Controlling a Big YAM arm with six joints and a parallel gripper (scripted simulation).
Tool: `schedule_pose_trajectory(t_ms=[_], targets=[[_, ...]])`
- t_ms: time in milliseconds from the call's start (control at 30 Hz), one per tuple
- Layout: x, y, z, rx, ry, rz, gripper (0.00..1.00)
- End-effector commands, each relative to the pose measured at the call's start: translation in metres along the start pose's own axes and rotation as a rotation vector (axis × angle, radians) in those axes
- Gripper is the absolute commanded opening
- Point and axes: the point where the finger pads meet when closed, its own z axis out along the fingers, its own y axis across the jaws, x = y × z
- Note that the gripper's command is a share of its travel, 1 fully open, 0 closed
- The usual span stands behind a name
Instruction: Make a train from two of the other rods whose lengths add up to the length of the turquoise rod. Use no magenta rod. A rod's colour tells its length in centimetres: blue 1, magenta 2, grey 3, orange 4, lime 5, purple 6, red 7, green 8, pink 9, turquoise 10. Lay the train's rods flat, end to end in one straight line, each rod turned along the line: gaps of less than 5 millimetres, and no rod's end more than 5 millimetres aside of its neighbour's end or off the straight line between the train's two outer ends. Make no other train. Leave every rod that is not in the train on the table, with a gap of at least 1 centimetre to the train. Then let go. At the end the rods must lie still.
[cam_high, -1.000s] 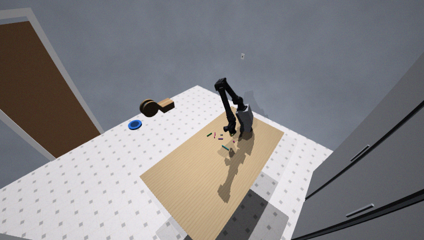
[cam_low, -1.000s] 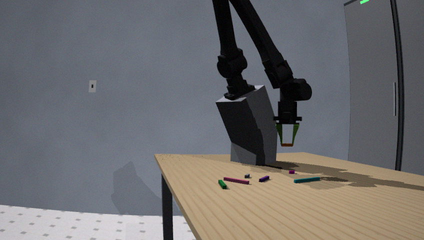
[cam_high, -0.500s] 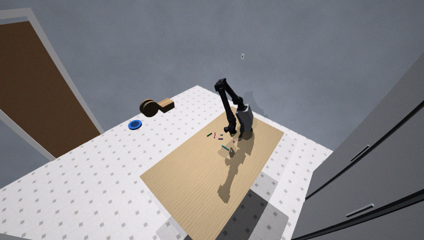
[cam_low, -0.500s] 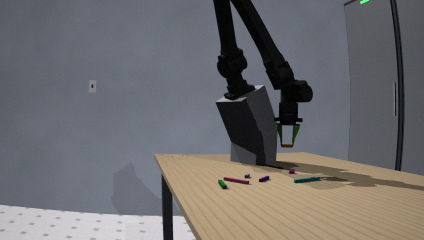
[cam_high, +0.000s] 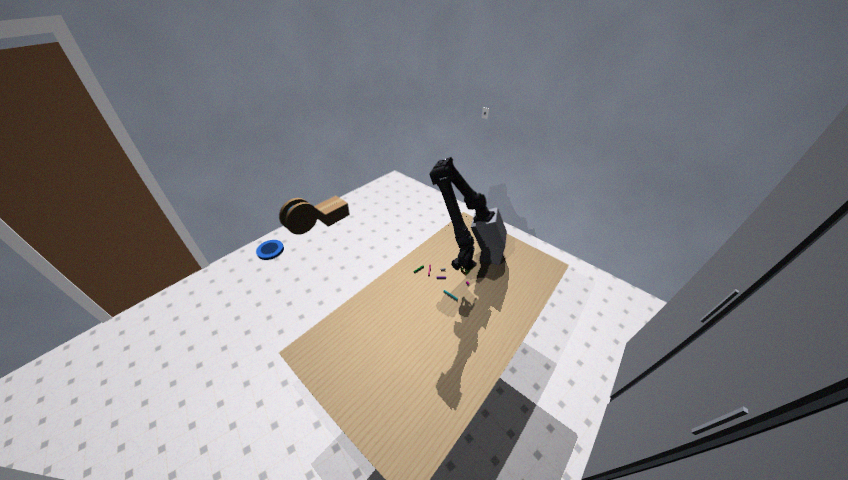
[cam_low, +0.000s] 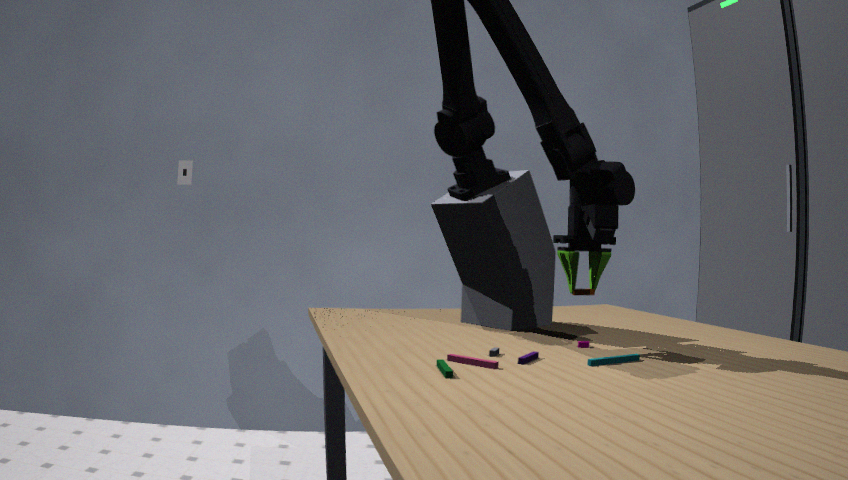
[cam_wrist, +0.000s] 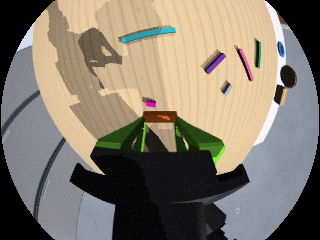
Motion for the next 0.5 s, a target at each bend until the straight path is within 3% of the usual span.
schedule_pose_trajectory(t_ms=[0, 133, 167, 333, 367, 467], targets=[[-0.003, 0.013, -0.001, -0.003, -0.006, -0.176, 0.35], [-0.003, 0.009, 0.001, -0.005, -0.012, -0.157, 0.35], [-0.003, 0.018, -0.002, -0.003, -0.007, -0.276, 0.35], [-0.001, 0.011, 0.002, 0.000, -0.001, -0.257, 0.35], [-0.004, 0.023, -0.002, -0.003, -0.007, -0.377, 0.35], [-0.007, 0.025, -0.002, -0.008, -0.020, -0.369, 0.35]])
